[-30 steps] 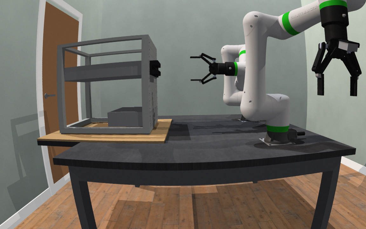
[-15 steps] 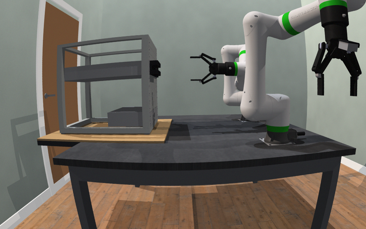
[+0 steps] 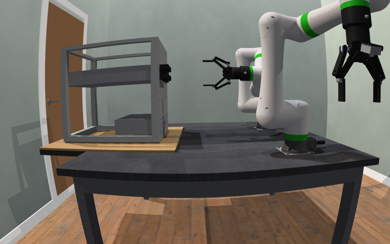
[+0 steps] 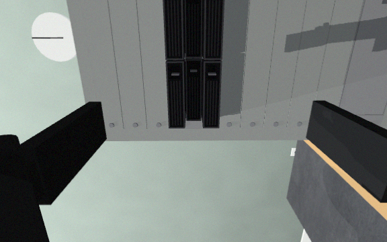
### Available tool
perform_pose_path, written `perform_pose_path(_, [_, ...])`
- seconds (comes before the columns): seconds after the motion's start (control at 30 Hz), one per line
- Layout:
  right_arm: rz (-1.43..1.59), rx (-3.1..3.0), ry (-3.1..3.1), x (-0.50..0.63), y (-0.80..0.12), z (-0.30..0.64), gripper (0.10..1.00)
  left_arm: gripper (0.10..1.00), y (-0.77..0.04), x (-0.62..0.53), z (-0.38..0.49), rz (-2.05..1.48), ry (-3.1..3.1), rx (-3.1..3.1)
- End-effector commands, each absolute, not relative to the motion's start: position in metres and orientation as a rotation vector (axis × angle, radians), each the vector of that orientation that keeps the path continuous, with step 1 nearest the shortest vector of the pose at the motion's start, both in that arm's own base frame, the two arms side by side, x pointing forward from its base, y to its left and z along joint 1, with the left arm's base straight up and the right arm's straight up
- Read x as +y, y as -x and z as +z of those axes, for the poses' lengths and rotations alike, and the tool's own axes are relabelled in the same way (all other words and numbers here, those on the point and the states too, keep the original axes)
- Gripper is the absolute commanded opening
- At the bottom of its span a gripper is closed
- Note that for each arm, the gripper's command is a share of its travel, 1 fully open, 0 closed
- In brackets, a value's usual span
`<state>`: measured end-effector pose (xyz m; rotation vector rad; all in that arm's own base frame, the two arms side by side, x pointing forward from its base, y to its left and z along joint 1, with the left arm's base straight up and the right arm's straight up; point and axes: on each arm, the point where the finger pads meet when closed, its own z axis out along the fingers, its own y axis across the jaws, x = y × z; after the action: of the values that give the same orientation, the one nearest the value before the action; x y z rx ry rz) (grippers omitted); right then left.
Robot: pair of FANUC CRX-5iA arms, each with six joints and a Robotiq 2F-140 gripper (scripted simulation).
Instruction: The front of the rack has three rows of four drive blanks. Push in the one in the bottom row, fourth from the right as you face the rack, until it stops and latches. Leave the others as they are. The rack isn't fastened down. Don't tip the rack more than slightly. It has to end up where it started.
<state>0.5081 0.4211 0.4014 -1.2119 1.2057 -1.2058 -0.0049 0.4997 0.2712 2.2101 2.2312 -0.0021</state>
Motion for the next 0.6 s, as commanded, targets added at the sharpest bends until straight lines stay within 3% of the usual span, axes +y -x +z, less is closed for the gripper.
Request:
perform_pose_path(0.0, [-1.205,1.206,1.21,0.421,-0.5081,0.4025,1.0,1.0,0.0047,0.5,0.272,0.0,-2.211,2.232])
perform_pose_path(0.57, [-1.205,1.206,1.21,0.421,-0.5081,0.4025,1.0,1.0,0.0047,0.5,0.272,0.0,-2.211,2.232])
